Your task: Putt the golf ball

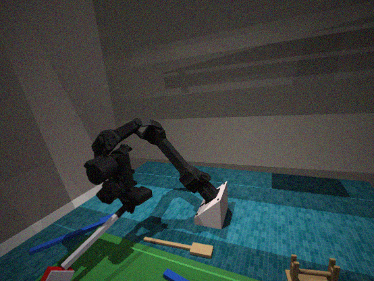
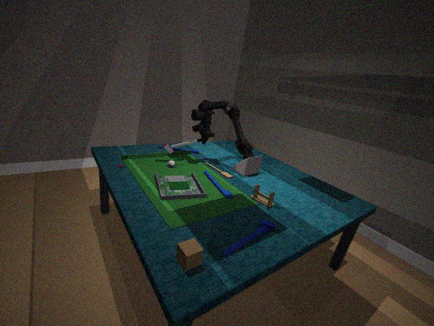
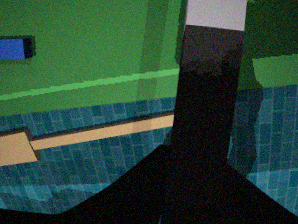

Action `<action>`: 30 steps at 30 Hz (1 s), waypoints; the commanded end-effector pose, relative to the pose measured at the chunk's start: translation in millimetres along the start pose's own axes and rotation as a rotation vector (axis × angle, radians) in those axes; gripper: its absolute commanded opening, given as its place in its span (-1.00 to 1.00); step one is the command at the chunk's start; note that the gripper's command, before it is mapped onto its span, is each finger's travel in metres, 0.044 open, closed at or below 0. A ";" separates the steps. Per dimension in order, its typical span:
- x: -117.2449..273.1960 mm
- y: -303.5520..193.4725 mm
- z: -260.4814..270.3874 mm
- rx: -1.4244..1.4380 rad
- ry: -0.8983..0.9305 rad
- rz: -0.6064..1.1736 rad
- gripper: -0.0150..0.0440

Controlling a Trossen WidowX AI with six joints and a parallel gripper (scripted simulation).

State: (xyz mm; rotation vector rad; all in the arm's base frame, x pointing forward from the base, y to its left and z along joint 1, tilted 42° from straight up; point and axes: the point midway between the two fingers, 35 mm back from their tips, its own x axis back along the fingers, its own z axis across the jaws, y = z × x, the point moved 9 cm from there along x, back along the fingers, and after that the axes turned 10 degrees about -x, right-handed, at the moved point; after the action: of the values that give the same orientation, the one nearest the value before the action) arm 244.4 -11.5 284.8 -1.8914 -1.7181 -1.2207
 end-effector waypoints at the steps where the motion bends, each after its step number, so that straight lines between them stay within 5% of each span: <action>1: 2.9 -1.4 -6.4 -0.040 -0.005 -0.009 -0.49; 30: -54.2 -0.7 -7.0 -0.042 -0.007 -0.011 -0.49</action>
State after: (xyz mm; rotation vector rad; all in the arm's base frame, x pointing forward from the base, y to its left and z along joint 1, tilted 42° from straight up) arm 245.4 -49.8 250.4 -1.9245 -1.7155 -1.2616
